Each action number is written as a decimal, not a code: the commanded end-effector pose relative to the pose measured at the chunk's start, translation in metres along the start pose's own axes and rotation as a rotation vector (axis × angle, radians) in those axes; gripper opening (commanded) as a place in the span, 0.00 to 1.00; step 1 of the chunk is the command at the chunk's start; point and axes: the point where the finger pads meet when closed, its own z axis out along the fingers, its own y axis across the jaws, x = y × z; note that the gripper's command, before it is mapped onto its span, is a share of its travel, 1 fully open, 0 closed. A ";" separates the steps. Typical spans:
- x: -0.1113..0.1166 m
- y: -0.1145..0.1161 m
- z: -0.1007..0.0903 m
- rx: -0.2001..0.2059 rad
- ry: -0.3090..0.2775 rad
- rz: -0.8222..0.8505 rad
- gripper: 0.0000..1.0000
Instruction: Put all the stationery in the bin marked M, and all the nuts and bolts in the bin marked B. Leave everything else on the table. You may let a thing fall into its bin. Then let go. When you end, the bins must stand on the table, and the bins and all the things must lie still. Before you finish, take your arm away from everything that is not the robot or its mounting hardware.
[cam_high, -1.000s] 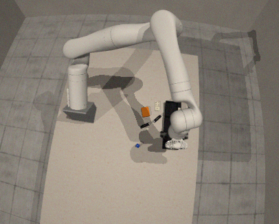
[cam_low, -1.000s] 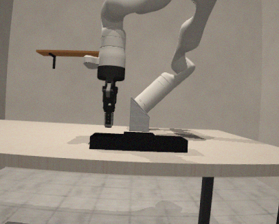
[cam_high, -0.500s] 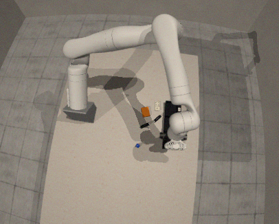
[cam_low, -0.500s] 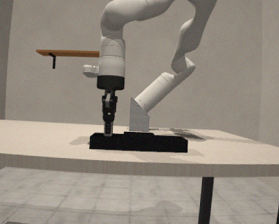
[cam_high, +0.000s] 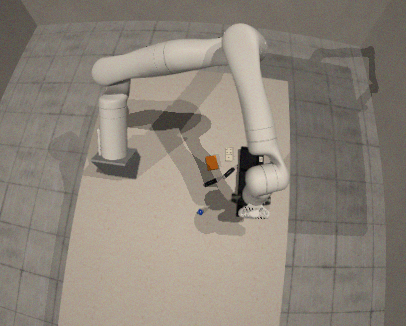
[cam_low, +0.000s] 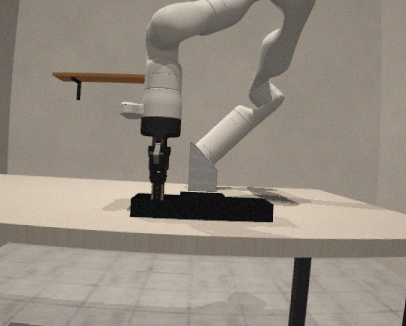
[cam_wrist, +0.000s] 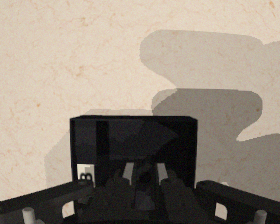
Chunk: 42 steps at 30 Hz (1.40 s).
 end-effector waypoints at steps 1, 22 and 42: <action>0.000 -0.001 -0.001 0.002 0.001 0.000 0.11; 0.000 -0.001 -0.004 0.002 0.001 0.000 0.31; 0.000 -0.001 -0.028 0.002 0.001 0.000 0.31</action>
